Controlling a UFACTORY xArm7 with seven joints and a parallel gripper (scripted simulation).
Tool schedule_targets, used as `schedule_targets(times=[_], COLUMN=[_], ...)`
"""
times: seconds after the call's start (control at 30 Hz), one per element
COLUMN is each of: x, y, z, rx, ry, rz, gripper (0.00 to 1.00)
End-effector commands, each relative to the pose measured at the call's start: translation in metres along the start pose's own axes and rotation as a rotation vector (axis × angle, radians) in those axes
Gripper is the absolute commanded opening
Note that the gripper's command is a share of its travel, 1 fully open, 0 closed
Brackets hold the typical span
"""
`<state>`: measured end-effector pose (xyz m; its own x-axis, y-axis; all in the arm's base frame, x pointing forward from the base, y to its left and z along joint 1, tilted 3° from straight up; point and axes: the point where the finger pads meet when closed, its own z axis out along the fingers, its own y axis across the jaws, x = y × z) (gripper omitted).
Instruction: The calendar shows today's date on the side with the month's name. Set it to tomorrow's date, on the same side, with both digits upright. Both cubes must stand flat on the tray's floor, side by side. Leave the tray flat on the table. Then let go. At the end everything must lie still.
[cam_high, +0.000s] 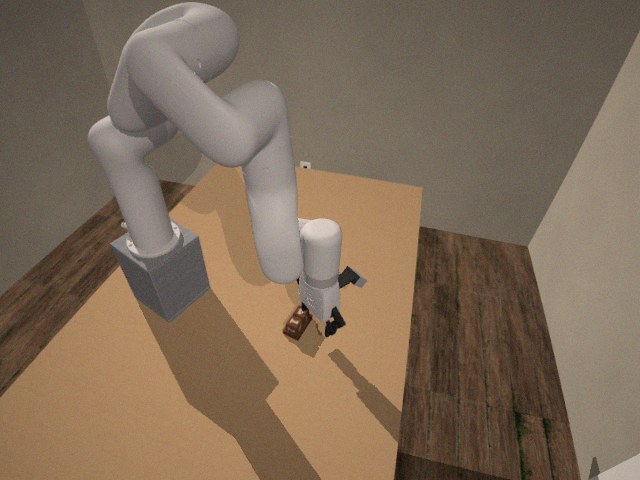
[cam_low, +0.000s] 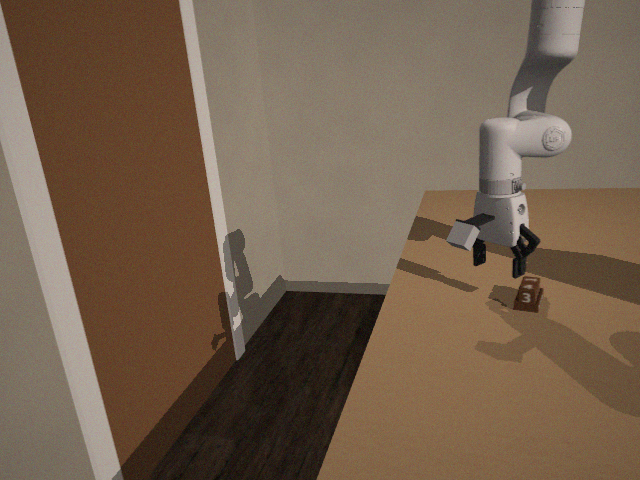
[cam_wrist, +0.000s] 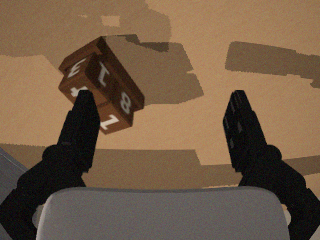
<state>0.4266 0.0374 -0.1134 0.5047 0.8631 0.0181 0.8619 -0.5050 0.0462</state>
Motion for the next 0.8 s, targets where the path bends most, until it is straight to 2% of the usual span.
schedule_targets(times=[0.0, 0.17, 0.33, 0.43, 0.53, 0.77], x=[-0.01, -0.02, -0.023, -0.024, -0.041, -0.041], y=[0.006, 0.011, 0.012, 0.012, 0.02, 0.02], z=[-0.002, -0.002, -0.002, -0.002, -0.003, -0.004], rx=[-0.006, -0.006, -0.006, -0.006, -0.006, -0.006], ry=[0.0, 0.0, 0.001, 0.001, 0.001, 0.001], rz=[0.131, 0.146, 0.384, 0.391, 0.392, 0.392], gripper=[1.0, 1.0, 1.0, 1.0, 1.0, 1.0])
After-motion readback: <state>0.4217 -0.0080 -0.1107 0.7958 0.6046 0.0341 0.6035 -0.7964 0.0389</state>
